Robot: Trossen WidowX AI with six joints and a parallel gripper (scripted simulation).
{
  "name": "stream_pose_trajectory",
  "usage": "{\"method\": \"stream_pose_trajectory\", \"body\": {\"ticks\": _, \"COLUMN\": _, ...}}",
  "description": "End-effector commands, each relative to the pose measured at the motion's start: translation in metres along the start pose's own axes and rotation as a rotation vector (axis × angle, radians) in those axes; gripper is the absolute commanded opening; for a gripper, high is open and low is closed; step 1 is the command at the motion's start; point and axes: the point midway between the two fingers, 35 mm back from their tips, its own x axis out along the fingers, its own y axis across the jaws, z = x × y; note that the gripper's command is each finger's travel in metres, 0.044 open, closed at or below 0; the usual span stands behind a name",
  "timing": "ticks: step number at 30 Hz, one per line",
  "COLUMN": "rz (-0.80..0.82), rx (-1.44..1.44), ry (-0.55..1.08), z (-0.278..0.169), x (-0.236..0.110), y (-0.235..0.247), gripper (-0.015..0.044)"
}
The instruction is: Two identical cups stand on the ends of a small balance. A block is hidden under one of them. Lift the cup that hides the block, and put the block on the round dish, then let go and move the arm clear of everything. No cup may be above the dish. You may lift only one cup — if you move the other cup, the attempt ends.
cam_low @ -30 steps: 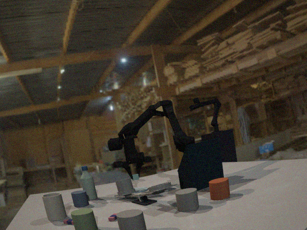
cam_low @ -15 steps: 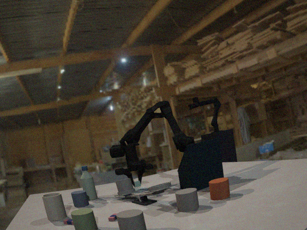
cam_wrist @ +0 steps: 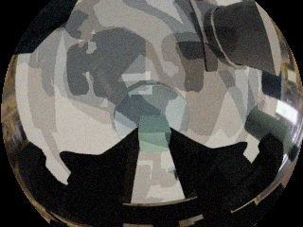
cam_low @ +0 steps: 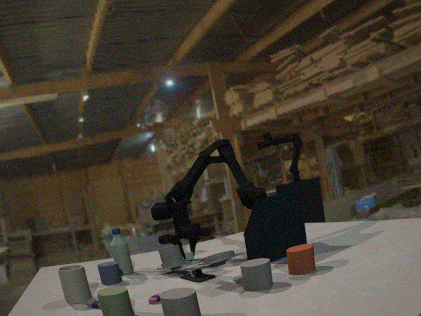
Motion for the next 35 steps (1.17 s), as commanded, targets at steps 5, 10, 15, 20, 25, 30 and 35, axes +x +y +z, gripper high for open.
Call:
{"method": "stream_pose_trajectory", "body": {"ticks": 5, "rz": 0.0, "rx": 0.002, "ry": 0.001, "z": 0.0, "x": 0.0, "y": 0.0, "gripper": 0.0289}}
{"method": "stream_pose_trajectory", "body": {"ticks": 10, "rz": 0.0, "rx": 0.002, "ry": 0.0, "z": 0.0, "x": -0.003, "y": 0.0, "gripper": 0.042}}
{"method": "stream_pose_trajectory", "body": {"ticks": 15, "rz": -0.004, "rx": -0.002, "ry": -0.006, "z": 0.001, "x": -0.055, "y": -0.001, "gripper": 0.044}}
{"method": "stream_pose_trajectory", "body": {"ticks": 20, "rz": -0.005, "rx": -0.003, "ry": -0.006, "z": 0.001, "x": -0.061, "y": -0.001, "gripper": 0.044}}
{"method": "stream_pose_trajectory", "body": {"ticks": 25, "rz": -0.013, "rx": -0.006, "ry": -0.007, "z": 0.0, "x": -0.096, "y": 0.001, "gripper": 0.044}}
{"method": "stream_pose_trajectory", "body": {"ticks": 30, "rz": -0.013, "rx": -0.006, "ry": -0.007, "z": 0.0, "x": -0.096, "y": 0.001, "gripper": 0.044}}
{"method": "stream_pose_trajectory", "body": {"ticks": 35, "rz": -0.013, "rx": -0.006, "ry": -0.007, "z": 0.0, "x": -0.096, "y": 0.001, "gripper": 0.044}}
